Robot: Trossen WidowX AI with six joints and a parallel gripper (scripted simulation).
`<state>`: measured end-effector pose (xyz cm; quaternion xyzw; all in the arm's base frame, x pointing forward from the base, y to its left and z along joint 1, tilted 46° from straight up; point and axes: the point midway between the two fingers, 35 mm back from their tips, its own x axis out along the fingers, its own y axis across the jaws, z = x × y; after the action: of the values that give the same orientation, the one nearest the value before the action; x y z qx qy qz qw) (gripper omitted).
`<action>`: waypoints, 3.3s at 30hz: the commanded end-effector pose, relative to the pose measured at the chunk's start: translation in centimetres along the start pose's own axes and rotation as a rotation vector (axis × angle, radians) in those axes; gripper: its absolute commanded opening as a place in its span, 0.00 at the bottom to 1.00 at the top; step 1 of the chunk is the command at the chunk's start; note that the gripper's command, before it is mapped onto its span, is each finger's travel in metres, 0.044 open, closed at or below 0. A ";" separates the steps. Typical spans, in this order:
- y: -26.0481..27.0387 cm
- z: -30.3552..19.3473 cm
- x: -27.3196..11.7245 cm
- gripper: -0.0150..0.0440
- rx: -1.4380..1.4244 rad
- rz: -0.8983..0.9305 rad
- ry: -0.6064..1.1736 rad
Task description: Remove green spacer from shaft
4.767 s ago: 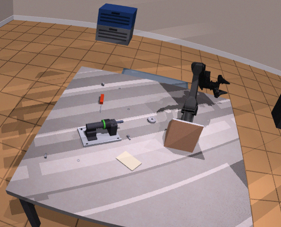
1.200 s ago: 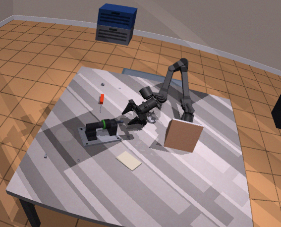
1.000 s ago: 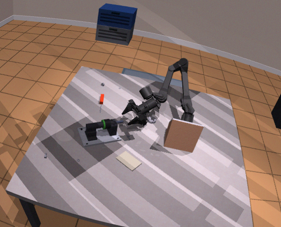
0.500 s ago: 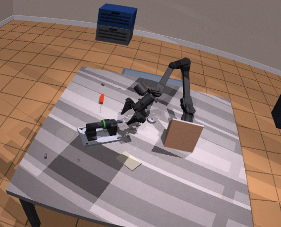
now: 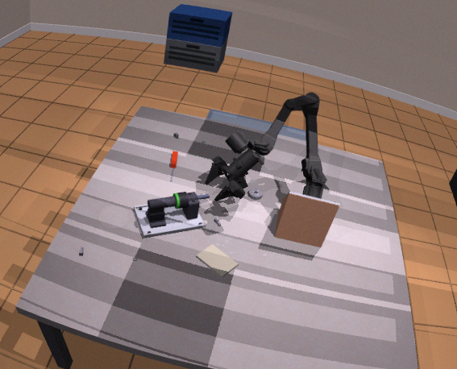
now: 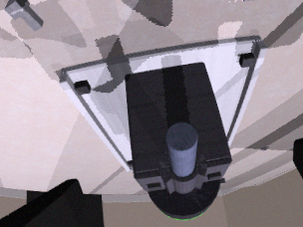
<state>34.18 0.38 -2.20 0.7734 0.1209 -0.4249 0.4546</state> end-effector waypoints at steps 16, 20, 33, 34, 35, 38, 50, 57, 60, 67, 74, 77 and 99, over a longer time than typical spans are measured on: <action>0.1 0.0 1.3 1.00 0.003 0.003 -0.004; 0.2 0.0 1.9 1.00 0.003 0.003 -0.003; 0.1 0.1 4.0 1.00 0.003 0.004 -0.003; 0.1 0.1 4.1 1.00 0.003 0.004 -0.003; 0.1 0.1 4.1 1.00 0.003 0.004 -0.003; 0.1 0.1 4.1 1.00 0.003 0.004 -0.003; 0.1 0.1 4.1 1.00 0.003 0.004 -0.003; 0.1 0.1 4.1 1.00 0.003 0.004 -0.003; 0.1 0.1 4.1 1.00 0.003 0.004 -0.003; 0.1 0.1 4.1 1.00 0.003 0.004 -0.003; 0.2 0.1 4.5 1.00 0.003 0.004 -0.003; 0.2 0.1 4.9 1.00 0.003 0.004 -0.003; 0.2 0.2 5.8 0.87 0.006 0.006 -0.008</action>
<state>37.76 -1.02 -6.63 0.7734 0.1158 -0.4271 0.4540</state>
